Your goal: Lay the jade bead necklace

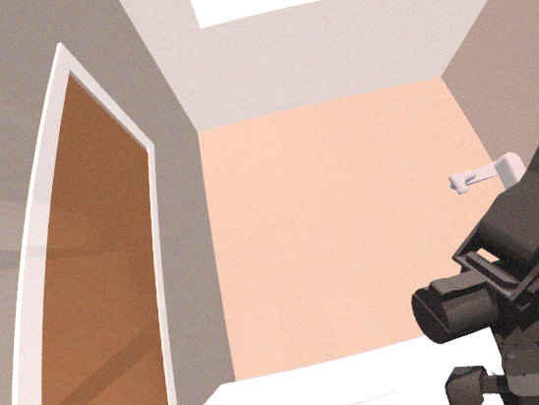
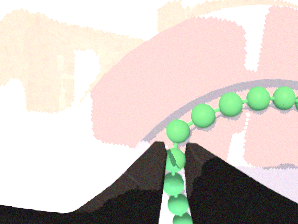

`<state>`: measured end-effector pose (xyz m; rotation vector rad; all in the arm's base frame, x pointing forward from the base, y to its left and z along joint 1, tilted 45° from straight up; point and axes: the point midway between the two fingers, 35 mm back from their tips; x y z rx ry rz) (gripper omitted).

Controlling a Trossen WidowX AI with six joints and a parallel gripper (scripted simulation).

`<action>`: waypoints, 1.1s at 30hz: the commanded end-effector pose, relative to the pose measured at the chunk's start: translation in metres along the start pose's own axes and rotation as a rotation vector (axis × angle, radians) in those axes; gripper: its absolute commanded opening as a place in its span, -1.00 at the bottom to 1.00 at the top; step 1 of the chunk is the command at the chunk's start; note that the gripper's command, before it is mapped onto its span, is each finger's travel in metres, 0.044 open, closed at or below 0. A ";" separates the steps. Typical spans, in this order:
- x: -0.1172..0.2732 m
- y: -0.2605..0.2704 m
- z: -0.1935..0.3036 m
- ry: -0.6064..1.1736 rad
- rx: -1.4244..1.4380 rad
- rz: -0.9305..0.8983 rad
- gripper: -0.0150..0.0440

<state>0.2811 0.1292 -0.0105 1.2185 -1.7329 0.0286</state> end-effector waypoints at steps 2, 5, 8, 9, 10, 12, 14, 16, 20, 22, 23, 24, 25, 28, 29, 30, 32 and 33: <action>0.000 0.000 0.000 0.000 0.000 0.000 -0.49; 0.000 0.000 0.000 0.000 0.000 0.000 -0.49; 0.002 0.000 0.001 0.002 -0.003 0.000 -0.49; 0.004 0.001 0.002 0.003 -0.006 -0.001 -0.49; 0.006 0.001 0.002 0.004 -0.008 -0.001 -0.49; 0.006 0.001 0.002 0.005 -0.009 -0.002 -0.49; 0.006 0.004 0.001 0.005 -0.009 -0.002 -0.49; 0.006 0.007 0.000 0.005 -0.009 -0.002 -0.49; 0.006 0.008 0.000 0.005 -0.009 -0.002 -0.49; 0.006 0.008 0.000 0.005 -0.009 -0.002 -0.49; 0.006 0.008 0.000 0.005 -0.009 -0.002 -0.49; 0.005 0.008 0.000 0.005 -0.009 -0.002 -0.49; 0.004 0.008 0.000 0.005 -0.009 -0.002 -0.49; 0.000 0.008 0.000 0.004 -0.009 -0.002 -0.49; -0.001 0.008 0.000 0.004 -0.009 -0.002 -0.49; -0.001 0.008 0.000 0.004 -0.009 -0.002 -0.49; -0.001 0.008 0.000 0.004 -0.009 -0.002 -0.49; -0.001 0.008 0.000 0.004 -0.009 -0.002 -0.49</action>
Point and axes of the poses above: the point midway between the two fingers, 35 mm back from their tips, its own x axis back along the fingers, its own y axis across the jaws, z = x × y, and after that the axes turned 2 degrees about -x, right-handed
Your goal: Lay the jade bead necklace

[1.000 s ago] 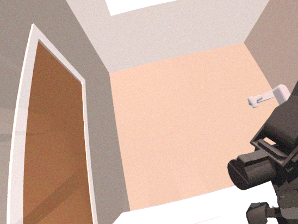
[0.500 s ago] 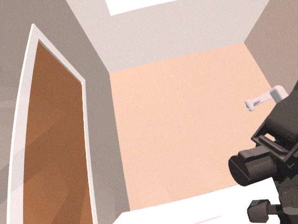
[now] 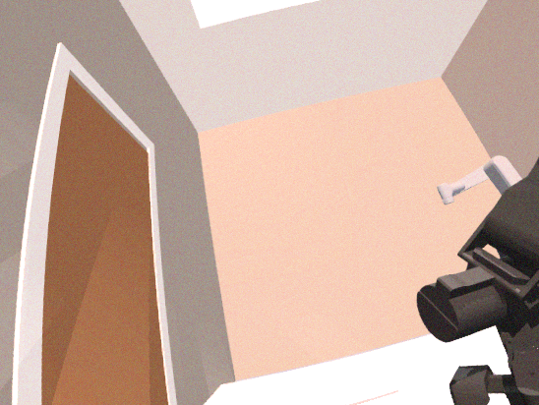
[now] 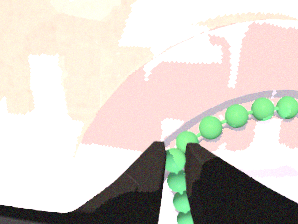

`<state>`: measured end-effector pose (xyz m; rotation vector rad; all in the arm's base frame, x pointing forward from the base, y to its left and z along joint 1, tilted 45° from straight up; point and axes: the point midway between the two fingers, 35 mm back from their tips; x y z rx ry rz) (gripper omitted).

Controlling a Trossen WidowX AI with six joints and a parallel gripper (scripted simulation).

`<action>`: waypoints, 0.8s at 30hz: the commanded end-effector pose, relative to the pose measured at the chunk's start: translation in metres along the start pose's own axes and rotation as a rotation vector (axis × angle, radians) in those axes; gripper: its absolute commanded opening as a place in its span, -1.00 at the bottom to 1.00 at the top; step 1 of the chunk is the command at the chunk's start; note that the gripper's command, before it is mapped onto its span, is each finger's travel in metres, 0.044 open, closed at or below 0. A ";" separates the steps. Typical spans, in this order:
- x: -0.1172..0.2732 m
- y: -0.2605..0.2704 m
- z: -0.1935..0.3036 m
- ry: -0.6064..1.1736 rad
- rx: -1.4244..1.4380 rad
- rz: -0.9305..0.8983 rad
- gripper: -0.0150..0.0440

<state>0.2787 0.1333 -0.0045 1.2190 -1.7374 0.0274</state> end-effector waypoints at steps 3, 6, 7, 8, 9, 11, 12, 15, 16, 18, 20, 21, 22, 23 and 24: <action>-0.003 0.001 0.003 0.009 -0.010 -0.003 -0.49; -0.003 0.001 0.003 0.009 -0.010 -0.003 -0.49; -0.003 0.001 0.003 0.009 -0.010 -0.003 -0.49; -0.003 0.001 0.003 0.009 -0.010 -0.003 -0.49; -0.003 0.001 0.003 0.009 -0.010 -0.003 -0.49; -0.003 0.001 0.003 0.009 -0.010 -0.003 -0.49; -0.003 0.001 0.003 0.009 -0.010 -0.003 -0.49; -0.003 0.001 0.003 0.009 -0.010 -0.003 -0.49; -0.003 0.001 0.003 0.009 -0.010 -0.003 -0.49; -0.003 0.001 0.003 0.009 -0.010 -0.003 -0.49; -0.003 0.001 0.003 0.009 -0.010 -0.003 -0.49; -0.003 0.001 0.003 0.009 -0.010 -0.003 -0.49; -0.003 0.001 0.003 0.009 -0.010 -0.003 -0.49; -0.003 0.001 0.003 0.009 -0.010 -0.003 -0.49; -0.003 0.001 0.003 0.009 -0.010 -0.003 -0.49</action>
Point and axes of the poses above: the point midway between the two fingers, 35 mm back from their tips, its own x axis back along the fingers, its own y axis across the jaws, z = x × y, and after that the axes turned 2 degrees about -x, right-handed
